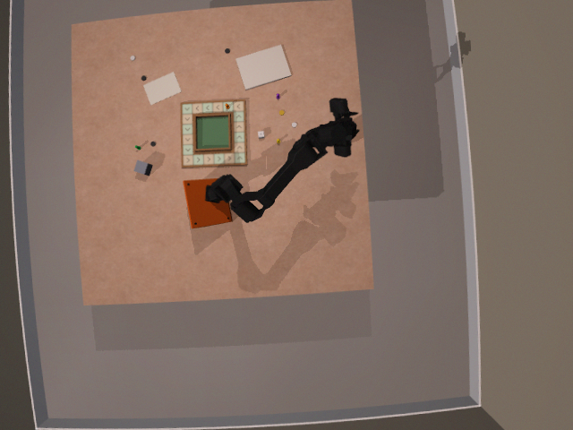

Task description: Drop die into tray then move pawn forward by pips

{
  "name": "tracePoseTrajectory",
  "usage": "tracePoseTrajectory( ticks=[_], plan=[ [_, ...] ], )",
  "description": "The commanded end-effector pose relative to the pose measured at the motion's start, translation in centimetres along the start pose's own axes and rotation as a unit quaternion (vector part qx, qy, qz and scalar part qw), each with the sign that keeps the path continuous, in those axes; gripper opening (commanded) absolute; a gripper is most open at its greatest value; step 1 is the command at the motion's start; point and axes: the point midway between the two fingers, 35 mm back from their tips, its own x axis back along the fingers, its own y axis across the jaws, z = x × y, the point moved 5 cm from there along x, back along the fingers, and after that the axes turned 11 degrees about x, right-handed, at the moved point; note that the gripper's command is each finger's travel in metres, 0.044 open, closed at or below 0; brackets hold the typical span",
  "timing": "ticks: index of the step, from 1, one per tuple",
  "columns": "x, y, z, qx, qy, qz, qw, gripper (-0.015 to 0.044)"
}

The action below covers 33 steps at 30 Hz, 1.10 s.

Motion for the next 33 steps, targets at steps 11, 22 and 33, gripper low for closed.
tracePoseTrajectory(
  ticks=[11,22,33],
  plan=[
    [1.3,6.5,20.1,0.322,0.325,-0.111,0.882,0.0275],
    [10.4,7.1,32.0,0.632,0.455,-0.252,0.574,0.0275],
    [11.4,6.4,32.7,0.671,0.458,-0.269,0.517,0.0275]
  ],
)
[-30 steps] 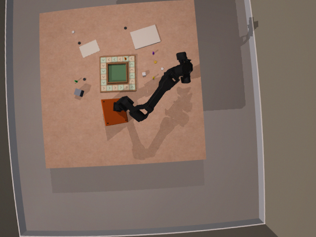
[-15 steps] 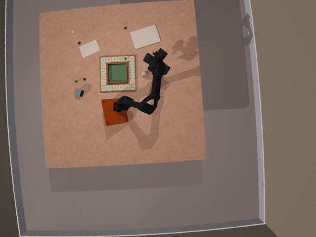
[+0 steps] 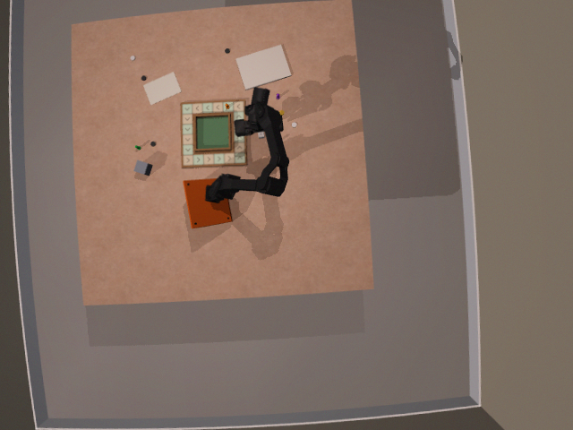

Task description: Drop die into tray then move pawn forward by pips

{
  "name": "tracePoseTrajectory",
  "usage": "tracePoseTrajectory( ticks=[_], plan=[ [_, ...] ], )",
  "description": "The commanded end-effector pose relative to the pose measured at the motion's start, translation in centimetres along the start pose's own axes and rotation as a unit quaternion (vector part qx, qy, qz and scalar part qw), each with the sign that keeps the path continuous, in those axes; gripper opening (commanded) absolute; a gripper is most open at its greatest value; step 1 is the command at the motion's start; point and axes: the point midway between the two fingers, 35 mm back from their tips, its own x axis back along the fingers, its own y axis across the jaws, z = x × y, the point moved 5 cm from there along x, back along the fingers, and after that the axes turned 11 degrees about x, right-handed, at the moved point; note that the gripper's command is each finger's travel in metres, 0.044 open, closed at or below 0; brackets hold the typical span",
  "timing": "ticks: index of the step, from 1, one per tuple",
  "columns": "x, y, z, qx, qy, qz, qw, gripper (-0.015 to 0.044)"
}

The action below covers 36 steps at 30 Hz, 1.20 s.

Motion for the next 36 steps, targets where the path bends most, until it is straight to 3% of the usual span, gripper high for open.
tracePoseTrajectory(
  ticks=[1,33,36],
  plan=[
    [-0.1,0.1,0.2,0.015,0.006,0.000,1.000,0.0275],
    [-5.2,0.1,0.3,0.015,0.006,0.001,1.000,0.0275],
    [-5.2,0.1,0.3,0.015,0.006,0.001,1.000,0.0196]
  ],
)
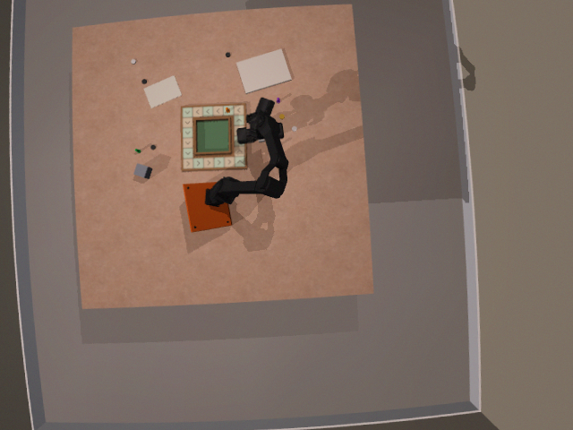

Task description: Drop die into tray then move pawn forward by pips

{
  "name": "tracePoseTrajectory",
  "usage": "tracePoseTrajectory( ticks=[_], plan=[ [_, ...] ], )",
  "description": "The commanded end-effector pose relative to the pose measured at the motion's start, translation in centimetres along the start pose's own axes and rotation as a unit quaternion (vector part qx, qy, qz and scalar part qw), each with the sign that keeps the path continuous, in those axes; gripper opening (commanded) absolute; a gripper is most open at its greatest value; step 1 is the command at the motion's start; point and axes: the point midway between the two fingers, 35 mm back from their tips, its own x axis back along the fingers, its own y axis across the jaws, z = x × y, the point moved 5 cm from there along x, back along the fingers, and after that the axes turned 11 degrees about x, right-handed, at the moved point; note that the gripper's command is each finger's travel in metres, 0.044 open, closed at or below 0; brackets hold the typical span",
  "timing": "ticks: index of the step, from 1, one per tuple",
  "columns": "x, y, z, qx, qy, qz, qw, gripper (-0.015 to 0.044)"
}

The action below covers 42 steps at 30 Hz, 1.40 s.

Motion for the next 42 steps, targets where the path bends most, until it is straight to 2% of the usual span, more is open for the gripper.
tracePoseTrajectory(
  ticks=[1,3,11,14,34,42],
  plan=[
    [-0.2,0.2,0.0,0.005,0.000,-0.003,1.000,0.0170],
    [-0.2,0.2,0.0,0.005,0.000,-0.003,1.000,0.0118],
    [-0.2,0.2,0.0,0.005,0.000,-0.003,1.000,0.0064],
    [0.1,0.2,0.0,0.005,0.000,-0.003,1.000,0.0000],
    [11.5,-0.5,0.7,0.006,0.000,-0.007,1.000,0.0000],
    [11.7,0.0,0.3,0.032,-0.001,-0.007,0.999,0.0000]
  ],
)
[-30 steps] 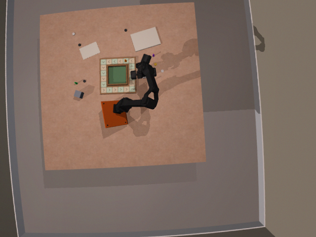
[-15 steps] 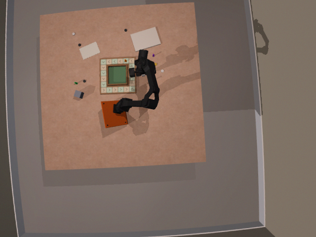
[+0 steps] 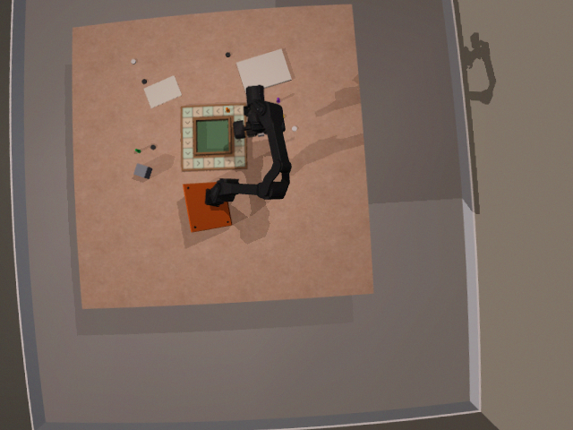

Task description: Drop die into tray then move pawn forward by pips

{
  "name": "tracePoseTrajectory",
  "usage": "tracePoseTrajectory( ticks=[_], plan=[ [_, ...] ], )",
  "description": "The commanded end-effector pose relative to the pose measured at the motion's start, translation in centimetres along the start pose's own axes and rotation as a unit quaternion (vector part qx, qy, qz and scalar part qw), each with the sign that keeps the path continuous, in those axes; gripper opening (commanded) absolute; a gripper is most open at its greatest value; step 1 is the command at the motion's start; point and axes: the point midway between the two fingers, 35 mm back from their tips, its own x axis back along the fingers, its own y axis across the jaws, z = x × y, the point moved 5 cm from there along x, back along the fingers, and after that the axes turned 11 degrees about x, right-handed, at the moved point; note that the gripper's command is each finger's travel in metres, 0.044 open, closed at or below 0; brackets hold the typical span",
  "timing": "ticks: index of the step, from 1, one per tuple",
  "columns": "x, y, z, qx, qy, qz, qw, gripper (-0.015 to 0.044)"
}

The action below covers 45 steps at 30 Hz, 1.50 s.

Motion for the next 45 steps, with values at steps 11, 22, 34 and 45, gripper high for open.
tracePoseTrajectory(
  ticks=[11,22,34,45],
  plan=[
    [-0.9,4.7,-4.3,0.207,-0.006,-0.007,0.978,0.0000],
    [-1.9,9.8,-7.0,0.386,-0.008,-0.008,0.923,0.0000],
    [-3.0,15.6,-8.6,0.561,-0.007,-0.005,0.828,0.0000],
    [-3.8,19.7,-8.9,0.671,-0.002,0.000,0.741,0.0000]
  ],
)
